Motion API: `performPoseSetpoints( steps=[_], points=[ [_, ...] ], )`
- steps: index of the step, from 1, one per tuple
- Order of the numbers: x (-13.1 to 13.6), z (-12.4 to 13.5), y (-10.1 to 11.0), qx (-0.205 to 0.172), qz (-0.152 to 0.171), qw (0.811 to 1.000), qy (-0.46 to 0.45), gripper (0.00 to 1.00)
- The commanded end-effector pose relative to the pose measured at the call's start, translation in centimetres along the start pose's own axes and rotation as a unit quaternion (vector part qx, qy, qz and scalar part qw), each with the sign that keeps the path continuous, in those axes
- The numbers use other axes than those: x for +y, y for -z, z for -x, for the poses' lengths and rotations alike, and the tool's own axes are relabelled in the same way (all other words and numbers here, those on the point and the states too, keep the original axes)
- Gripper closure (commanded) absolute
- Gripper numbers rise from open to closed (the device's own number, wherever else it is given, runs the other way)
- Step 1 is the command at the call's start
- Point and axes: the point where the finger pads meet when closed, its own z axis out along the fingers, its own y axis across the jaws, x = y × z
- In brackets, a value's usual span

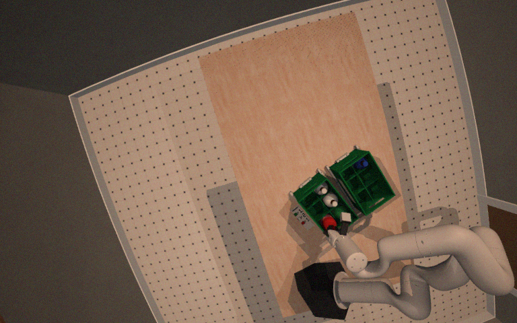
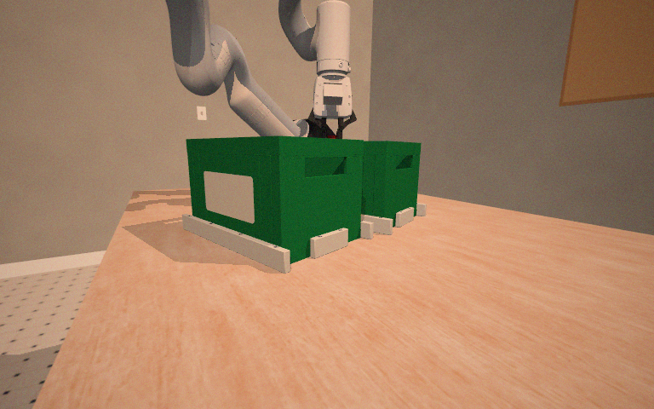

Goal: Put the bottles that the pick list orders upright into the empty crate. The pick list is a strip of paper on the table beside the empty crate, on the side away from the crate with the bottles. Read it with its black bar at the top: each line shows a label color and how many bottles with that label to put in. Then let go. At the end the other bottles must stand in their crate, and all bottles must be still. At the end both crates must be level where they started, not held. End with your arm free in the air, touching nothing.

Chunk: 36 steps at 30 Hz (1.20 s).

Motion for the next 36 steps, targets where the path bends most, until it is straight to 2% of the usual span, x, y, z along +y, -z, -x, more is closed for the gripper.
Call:
performPoseSetpoints(
  steps=[1,36],
  points=[
    [0.0,0.0,0.0,0.000,-0.001,1.000,0.000,1.00],
    [0.0,0.0,-1.4,0.000,0.000,1.000,0.000,1.00]
  ],
)
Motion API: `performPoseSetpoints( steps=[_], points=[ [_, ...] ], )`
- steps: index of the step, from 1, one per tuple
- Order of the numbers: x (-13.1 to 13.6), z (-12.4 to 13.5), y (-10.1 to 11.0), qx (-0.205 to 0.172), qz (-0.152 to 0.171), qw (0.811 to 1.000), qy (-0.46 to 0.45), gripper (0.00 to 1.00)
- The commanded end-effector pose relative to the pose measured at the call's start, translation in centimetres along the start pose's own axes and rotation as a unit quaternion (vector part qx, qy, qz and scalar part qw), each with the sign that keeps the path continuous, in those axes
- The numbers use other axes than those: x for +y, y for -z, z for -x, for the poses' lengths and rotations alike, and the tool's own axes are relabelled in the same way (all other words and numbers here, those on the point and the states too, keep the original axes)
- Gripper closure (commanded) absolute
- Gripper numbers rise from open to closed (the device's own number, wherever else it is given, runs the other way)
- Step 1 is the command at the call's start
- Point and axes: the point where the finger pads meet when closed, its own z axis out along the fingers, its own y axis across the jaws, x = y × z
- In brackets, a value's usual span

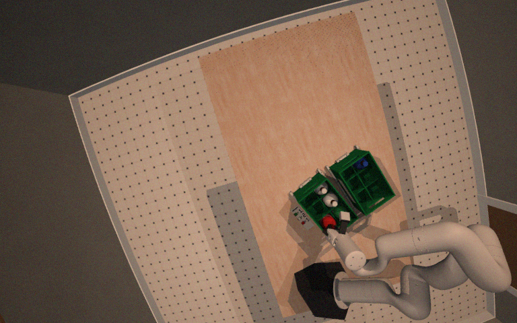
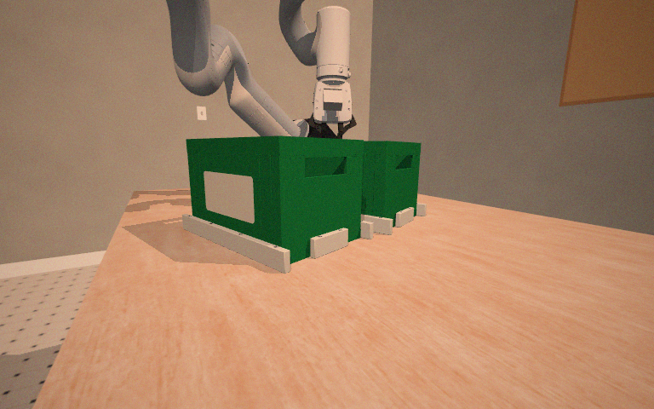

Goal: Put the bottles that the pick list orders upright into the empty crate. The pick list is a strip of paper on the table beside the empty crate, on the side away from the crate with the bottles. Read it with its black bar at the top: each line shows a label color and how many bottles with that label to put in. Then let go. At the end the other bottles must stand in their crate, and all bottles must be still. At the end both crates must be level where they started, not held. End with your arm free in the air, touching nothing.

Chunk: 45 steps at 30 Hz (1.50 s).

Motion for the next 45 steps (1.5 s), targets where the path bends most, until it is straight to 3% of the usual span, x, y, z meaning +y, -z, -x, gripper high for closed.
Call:
performPoseSetpoints(
  steps=[1,45],
  points=[
    [0.0,0.0,-0.2,0.000,-0.001,1.000,0.000,1.00],
    [0.0,0.0,-1.6,0.000,0.000,1.000,0.000,1.00]
  ],
)
